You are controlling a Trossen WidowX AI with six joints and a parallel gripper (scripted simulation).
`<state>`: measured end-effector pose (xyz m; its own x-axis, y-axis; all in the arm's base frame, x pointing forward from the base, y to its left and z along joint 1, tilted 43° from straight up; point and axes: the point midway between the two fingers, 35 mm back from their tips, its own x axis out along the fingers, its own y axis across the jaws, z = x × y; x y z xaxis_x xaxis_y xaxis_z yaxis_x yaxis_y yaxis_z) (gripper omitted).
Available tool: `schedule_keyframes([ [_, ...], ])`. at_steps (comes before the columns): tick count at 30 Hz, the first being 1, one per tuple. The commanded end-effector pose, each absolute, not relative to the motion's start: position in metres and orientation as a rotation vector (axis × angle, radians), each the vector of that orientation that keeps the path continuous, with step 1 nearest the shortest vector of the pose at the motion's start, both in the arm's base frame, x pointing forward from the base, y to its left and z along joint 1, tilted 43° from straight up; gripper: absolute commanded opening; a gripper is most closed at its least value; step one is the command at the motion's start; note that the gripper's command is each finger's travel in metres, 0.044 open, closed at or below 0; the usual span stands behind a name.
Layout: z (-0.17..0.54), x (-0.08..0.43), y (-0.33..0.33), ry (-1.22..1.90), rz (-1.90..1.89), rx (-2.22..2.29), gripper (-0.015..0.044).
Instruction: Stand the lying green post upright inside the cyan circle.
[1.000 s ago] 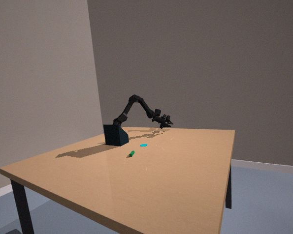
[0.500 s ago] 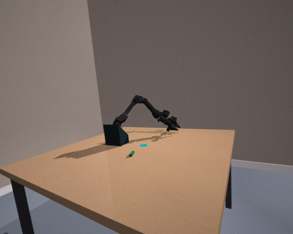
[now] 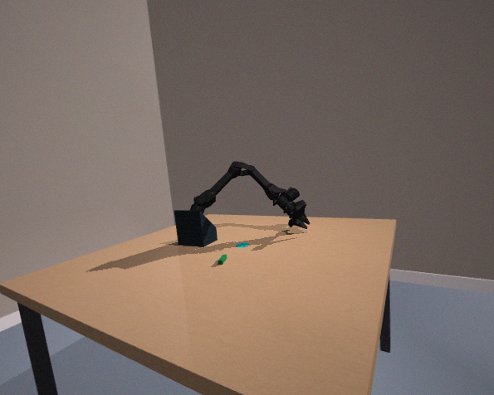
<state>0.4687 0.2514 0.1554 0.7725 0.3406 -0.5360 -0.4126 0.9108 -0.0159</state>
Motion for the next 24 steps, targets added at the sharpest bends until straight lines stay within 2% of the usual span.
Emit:
schedule_keyframes([
  [1, 0.128, 0.482, 0.22, 0.652, 0.361, -0.1, 0.0233],
  [12, 0.056, 0.493, 0.125, 0.925, 0.214, 0.036, 0.0233],
  [24, -0.008, 0.472, 0.024, 1.195, 0.041, 0.255, 0.0233],
])
